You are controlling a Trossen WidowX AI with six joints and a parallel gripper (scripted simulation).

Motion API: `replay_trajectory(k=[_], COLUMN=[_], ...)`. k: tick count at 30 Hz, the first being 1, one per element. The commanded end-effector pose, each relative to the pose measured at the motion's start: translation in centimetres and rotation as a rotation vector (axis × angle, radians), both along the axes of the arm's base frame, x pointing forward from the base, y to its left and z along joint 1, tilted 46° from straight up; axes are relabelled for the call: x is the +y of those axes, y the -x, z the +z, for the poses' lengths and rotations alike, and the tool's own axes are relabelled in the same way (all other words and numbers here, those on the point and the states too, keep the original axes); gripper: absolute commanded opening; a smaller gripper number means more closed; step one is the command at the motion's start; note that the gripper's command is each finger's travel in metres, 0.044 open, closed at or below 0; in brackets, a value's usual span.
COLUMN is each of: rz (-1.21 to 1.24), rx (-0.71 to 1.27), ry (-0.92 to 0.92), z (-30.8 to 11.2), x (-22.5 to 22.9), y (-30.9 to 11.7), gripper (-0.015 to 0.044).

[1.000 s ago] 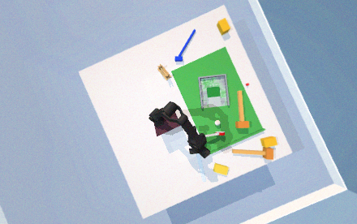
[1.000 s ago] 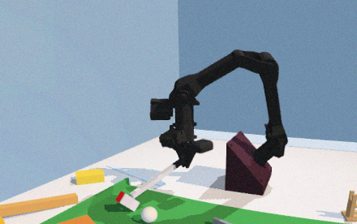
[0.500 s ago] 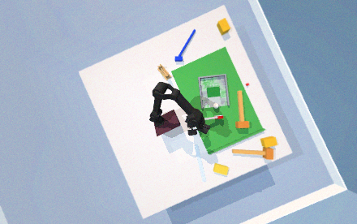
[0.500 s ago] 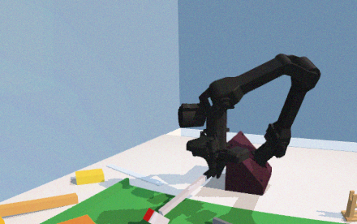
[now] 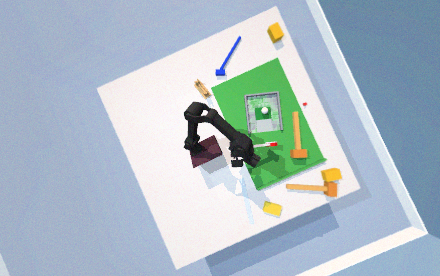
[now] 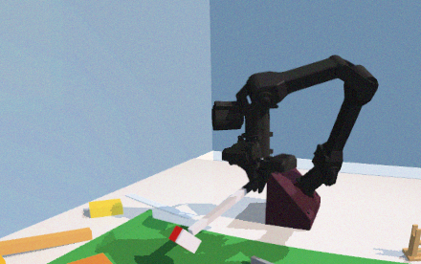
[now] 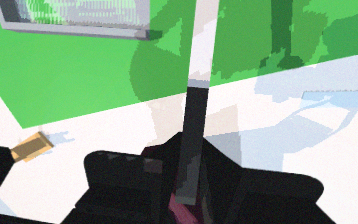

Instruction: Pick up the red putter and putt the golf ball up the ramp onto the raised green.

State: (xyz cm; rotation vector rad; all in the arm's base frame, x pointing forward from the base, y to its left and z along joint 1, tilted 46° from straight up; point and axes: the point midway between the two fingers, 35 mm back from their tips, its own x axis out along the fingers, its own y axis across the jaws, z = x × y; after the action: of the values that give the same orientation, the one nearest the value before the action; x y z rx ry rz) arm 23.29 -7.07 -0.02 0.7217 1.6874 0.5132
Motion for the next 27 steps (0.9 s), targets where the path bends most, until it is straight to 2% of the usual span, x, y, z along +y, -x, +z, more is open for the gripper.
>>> replay_trajectory(k=[1,27], rz=[-0.001,-0.002], rx=[-0.014,-0.003], ry=[0.007,0.002], z=[1.09,0.4], x=[-1.03,-0.4], y=[-0.23,-0.08], gripper=[0.0,0.0])
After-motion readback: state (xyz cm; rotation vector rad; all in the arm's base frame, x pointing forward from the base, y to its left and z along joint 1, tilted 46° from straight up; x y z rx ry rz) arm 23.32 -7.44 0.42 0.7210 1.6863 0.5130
